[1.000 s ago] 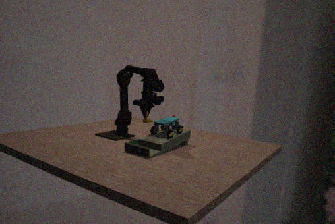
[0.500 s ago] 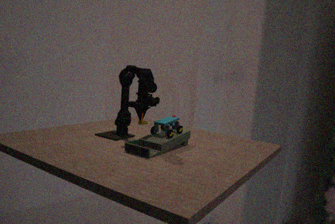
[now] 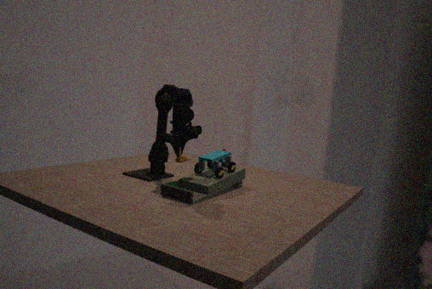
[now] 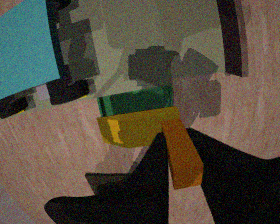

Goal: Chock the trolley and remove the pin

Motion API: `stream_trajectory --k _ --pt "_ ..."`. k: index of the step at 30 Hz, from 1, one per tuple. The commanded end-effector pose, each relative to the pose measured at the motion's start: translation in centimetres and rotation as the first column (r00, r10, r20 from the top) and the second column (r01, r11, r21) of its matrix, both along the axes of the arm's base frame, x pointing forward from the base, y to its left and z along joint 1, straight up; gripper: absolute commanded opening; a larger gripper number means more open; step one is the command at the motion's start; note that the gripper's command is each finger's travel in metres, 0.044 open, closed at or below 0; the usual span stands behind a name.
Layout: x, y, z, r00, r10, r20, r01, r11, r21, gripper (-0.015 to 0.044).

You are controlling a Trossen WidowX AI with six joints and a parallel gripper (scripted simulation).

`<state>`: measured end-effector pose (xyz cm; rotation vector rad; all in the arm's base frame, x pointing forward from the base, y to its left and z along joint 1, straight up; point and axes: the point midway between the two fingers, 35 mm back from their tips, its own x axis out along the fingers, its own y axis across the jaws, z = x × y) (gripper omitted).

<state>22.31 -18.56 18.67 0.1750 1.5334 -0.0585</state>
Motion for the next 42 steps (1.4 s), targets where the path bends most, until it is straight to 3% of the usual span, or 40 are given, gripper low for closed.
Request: stream_trajectory --k 1,12,42 --pt "0.2 0.0 0.1 1.0 0.008 0.01 -0.008 1.0 0.022 0.0" --pt "3.0 -0.7 -0.4 1.0 0.008 0.013 -0.008 1.0 0.021 0.0" --pt "3.3 -0.1 -6.8 1.0 0.008 0.013 -0.008 1.0 0.022 0.0"
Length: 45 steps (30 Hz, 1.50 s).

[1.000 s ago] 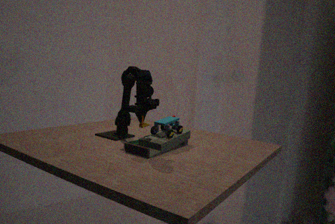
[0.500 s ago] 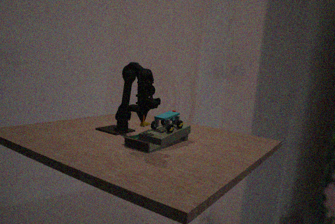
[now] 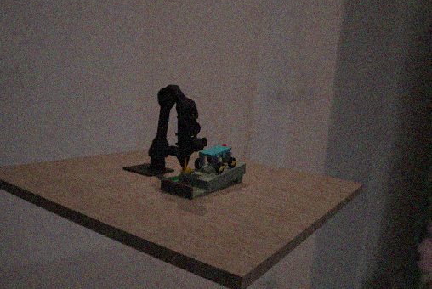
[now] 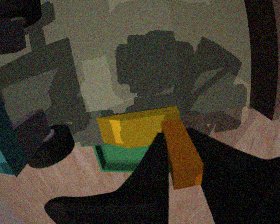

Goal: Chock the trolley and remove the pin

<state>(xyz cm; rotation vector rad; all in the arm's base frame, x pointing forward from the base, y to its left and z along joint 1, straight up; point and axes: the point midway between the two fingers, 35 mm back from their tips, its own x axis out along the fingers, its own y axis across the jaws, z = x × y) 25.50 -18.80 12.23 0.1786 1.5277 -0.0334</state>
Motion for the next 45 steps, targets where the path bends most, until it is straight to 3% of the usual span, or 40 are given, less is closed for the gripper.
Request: stream_trajectory --k 1,45 --pt "0.2 0.1 -0.4 1.0 -0.006 0.006 0.006 1.0 0.004 0.0" --pt "0.2 3.5 0.0 1.0 -0.006 0.006 0.006 1.0 0.008 0.0"
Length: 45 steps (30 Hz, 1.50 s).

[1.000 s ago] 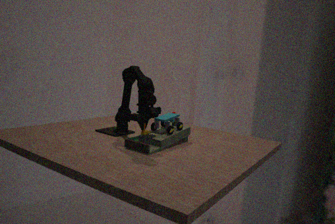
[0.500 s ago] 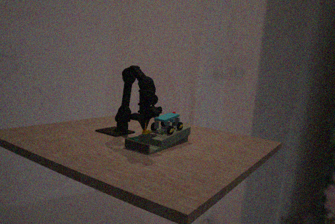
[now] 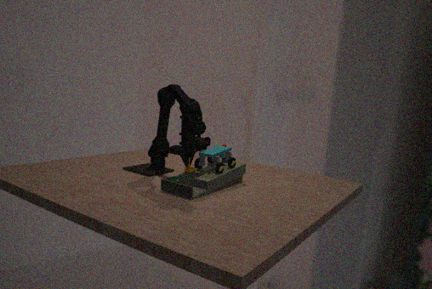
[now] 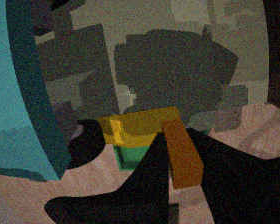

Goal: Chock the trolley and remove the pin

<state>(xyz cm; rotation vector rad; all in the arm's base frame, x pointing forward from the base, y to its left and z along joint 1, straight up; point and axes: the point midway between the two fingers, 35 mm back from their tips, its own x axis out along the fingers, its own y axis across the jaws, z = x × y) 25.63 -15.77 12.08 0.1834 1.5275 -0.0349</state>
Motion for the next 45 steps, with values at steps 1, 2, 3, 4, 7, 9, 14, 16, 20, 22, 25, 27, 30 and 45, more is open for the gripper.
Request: stream_trajectory --k 1,2,3,4,7,9,14,16,20,22,25,27,30,45 --pt "0.1 0.5 0.1 1.0 -0.002 0.006 0.002 1.0 0.005 0.0" --pt "0.1 0.6 0.1 1.0 -0.002 0.006 0.002 1.0 0.006 0.0" --pt "0.1 0.7 0.1 1.0 -0.002 0.006 0.002 1.0 0.006 0.0" --pt "0.1 0.8 0.1 1.0 -0.002 0.006 0.002 1.0 0.006 0.0" --pt "0.2 1.0 0.2 1.0 -0.002 0.006 0.002 1.0 0.006 0.0" --pt "0.2 1.2 0.2 1.0 -0.002 0.006 0.002 1.0 0.006 0.0" --pt "0.0 0.6 0.1 1.0 -0.002 0.0 0.002 1.0 -0.002 0.0" --pt "0.0 0.6 0.1 1.0 -0.002 0.0 0.002 1.0 -0.002 0.0" --pt "0.0 0.6 0.1 1.0 -0.002 0.0 0.002 1.0 -0.002 0.0053" --pt "0.0 0.6 0.1 1.0 -0.002 0.0 0.002 1.0 -0.002 0.0105" --pt "0.0 0.6 0.1 1.0 -0.002 0.0 0.002 1.0 -0.002 0.0184" --pt "0.0 0.6 0.1 1.0 -0.002 0.0 0.002 1.0 -0.002 0.019" --pt "0.0 0.5 0.6 1.0 -0.002 0.001 0.002 1.0 0.0 0.019" --pt "-0.2 0.0 5.6 1.0 -0.002 0.006 0.002 1.0 0.005 0.019"
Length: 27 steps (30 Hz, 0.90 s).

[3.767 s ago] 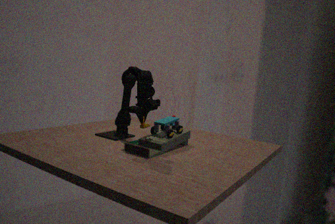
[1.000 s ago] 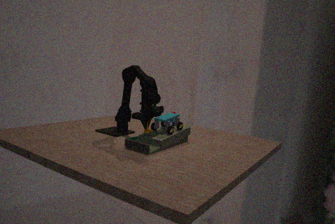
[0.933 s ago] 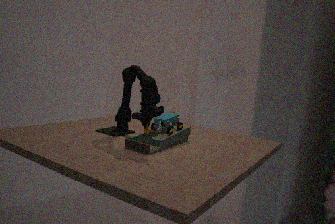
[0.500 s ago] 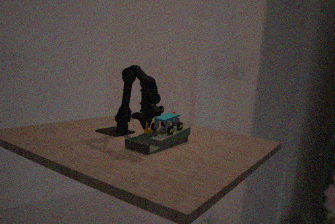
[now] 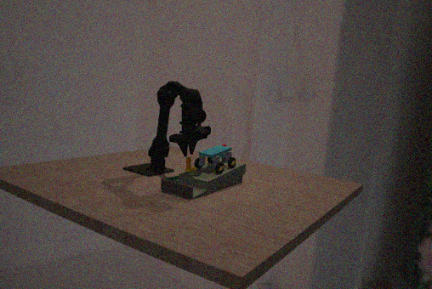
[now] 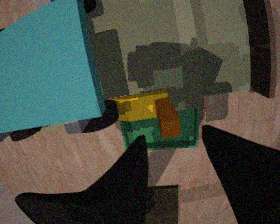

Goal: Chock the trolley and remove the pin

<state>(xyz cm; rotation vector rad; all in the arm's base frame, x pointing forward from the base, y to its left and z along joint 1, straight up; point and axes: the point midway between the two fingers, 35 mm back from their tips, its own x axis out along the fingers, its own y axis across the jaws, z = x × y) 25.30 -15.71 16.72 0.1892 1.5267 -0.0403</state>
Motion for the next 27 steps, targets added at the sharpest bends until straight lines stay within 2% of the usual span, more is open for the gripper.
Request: stream_trajectory --k 1,2,6,10,19,27 --pt "0.1 -0.1 1.2 1.0 0.006 0.006 -0.006 1.0 0.004 0.019" --pt "0.1 -0.1 1.3 1.0 0.006 0.006 -0.006 1.0 0.004 0.019" --pt "0.0 -0.1 0.6 1.0 0.0 0.001 0.0 1.0 -0.001 0.0295" --pt "1.3 1.4 2.5 0.992 0.092 0.087 -0.091 0.996 -0.017 0.019" --pt "2.9 3.9 3.1 0.982 -0.177 0.062 0.174 0.984 0.046 0.019" --pt "4.3 7.0 3.7 0.892 -0.451 0.0 0.449 0.887 0.106 0.019"
